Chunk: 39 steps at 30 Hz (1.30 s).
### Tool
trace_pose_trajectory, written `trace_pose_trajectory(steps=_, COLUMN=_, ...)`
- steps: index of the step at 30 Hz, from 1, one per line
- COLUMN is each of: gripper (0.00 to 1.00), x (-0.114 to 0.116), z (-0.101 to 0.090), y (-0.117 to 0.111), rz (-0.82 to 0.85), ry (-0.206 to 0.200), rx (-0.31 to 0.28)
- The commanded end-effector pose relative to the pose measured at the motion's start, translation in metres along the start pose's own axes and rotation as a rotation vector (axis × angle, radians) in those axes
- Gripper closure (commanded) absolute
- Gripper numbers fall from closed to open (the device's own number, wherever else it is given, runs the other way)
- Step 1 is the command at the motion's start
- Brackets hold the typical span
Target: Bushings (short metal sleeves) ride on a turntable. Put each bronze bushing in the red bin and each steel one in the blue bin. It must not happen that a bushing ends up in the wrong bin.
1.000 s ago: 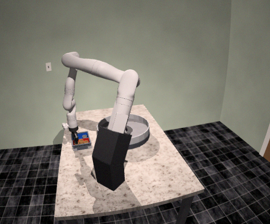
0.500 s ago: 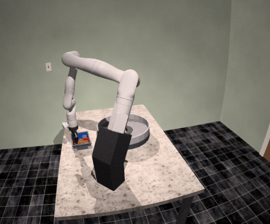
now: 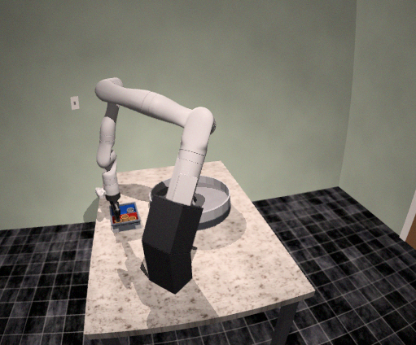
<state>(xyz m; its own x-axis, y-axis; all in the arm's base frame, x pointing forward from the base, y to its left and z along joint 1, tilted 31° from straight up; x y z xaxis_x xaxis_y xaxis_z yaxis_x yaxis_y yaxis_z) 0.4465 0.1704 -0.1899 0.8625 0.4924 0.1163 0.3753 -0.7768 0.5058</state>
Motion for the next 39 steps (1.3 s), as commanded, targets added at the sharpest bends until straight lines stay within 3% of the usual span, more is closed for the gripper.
trace_pose_trajectory(steps=1, gripper=0.81, x=0.0013, z=-0.0025, y=-0.0007, rz=0.0, ry=0.003, rx=0.002)
trace_pose_trajectory(steps=39, gripper=0.81, x=0.0012, z=-0.0115, y=-0.0007, rz=0.0, ry=0.003, rx=0.002)
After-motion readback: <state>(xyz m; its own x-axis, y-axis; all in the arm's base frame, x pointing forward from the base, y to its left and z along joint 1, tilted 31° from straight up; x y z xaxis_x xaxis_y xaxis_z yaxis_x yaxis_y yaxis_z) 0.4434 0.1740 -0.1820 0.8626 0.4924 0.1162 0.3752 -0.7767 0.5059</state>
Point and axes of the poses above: the point where the finger pads meet when closed, its own z axis out along the fingers, its own x axis across the jaws, y = z × x, the point moved 1 cm from there along -z, back along the fingers, and after that the axes turned 12 degrees about -z, right-handed, at the moved point
